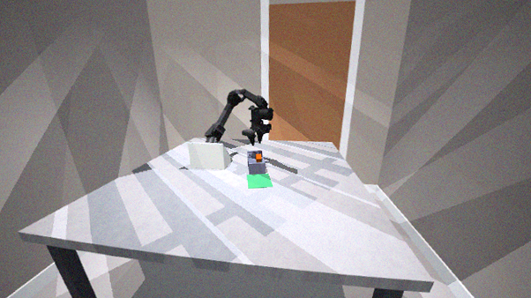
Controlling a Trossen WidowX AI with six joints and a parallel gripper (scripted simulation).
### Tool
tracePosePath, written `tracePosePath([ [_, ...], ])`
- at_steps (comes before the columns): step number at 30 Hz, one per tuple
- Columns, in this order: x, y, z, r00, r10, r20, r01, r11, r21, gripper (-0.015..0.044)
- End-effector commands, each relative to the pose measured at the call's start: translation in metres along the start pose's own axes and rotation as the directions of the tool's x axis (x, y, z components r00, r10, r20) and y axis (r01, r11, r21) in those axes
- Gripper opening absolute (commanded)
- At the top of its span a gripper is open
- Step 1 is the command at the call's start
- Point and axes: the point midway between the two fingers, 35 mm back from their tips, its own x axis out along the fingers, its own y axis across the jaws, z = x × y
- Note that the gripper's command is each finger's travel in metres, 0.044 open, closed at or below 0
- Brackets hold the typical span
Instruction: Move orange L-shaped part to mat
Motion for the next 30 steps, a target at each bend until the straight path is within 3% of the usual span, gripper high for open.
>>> tracePosePath([
  [1,-0.006,-0.025,0.035,1.000,-0.012,0.022,-0.006,0.727,0.687,0.0280],
  [18,-0.006,-0.026,0.035,1.000,-0.012,0.022,-0.007,0.714,0.700,0.0280],
  [30,0.025,-0.026,0.036,1.000,-0.011,0.022,-0.008,0.715,0.700,0.0280],
])
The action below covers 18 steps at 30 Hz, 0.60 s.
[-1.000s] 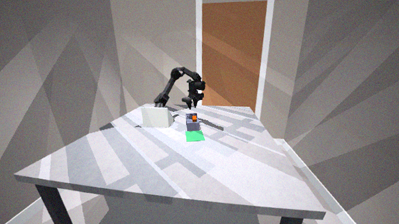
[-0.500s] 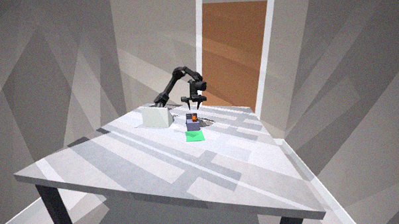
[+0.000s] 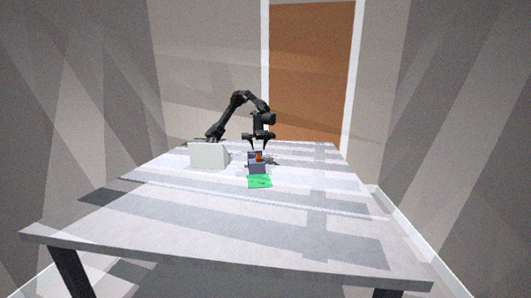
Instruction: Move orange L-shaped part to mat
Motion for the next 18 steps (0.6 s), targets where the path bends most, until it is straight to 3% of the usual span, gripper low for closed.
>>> tracePosePath([
  [1,0.006,0.000,0.000,1.000,0.006,-0.004,-0.006,1.000,0.008,0.0280],
  [18,0.033,0.000,0.000,1.000,0.007,-0.004,-0.007,1.000,0.008,0.0280],
])
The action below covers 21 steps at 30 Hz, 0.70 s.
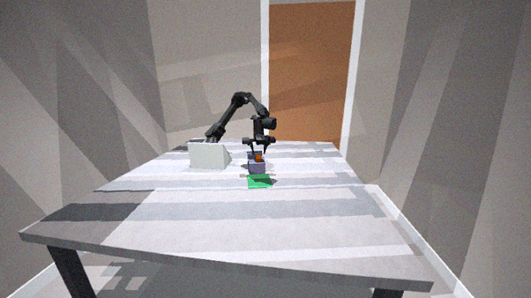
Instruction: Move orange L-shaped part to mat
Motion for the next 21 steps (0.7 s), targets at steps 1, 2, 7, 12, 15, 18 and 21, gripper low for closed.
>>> tracePosePath([
  [1,0.009,-0.001,-0.001,1.000,0.001,-0.008,-0.001,1.000,0.008,0.0280],
  [2,0.010,-0.001,-0.001,1.000,0.001,-0.008,-0.001,1.000,0.008,0.0280],
  [7,0.018,-0.002,-0.002,1.000,0.001,-0.009,-0.001,1.000,0.007,0.0280],
  [12,0.026,-0.002,-0.002,1.000,0.001,-0.010,-0.001,1.000,0.007,0.0280],
  [15,0.027,-0.002,-0.002,1.000,0.001,-0.010,-0.001,1.000,0.007,0.0280],
  [18,0.023,-0.001,-0.001,1.000,-0.001,-0.003,0.001,1.000,0.000,0.0201],
  [21,0.023,-0.001,-0.001,1.000,-0.001,-0.003,0.001,1.000,0.000,0.0142],
])
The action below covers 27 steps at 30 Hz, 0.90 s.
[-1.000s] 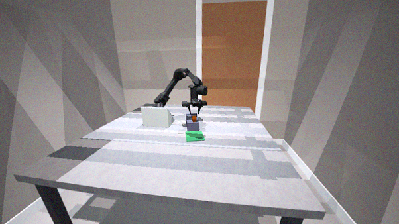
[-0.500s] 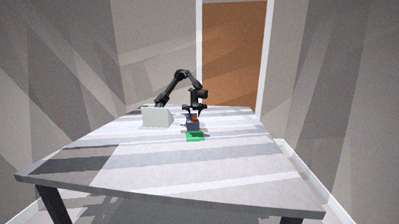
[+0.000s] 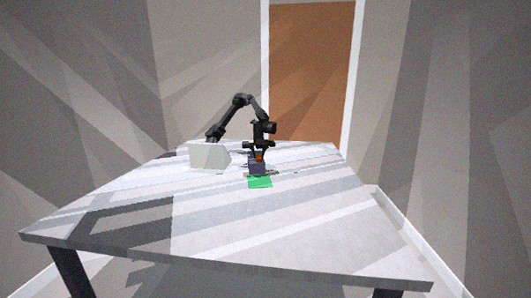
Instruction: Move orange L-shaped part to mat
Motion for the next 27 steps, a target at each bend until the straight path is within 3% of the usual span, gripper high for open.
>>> tracePosePath([
  [1,-0.001,0.000,0.000,1.000,0.001,0.000,-0.001,1.000,-0.001,0.0135],
  [9,-0.001,0.000,0.000,1.000,0.001,0.000,-0.001,1.000,-0.001,0.0082],
  [12,-0.001,0.000,0.000,1.000,0.001,0.000,-0.001,1.000,-0.001,0.0003],
  [27,-0.013,0.000,0.000,1.000,0.002,-0.003,-0.002,1.000,0.003,0.0000],
])
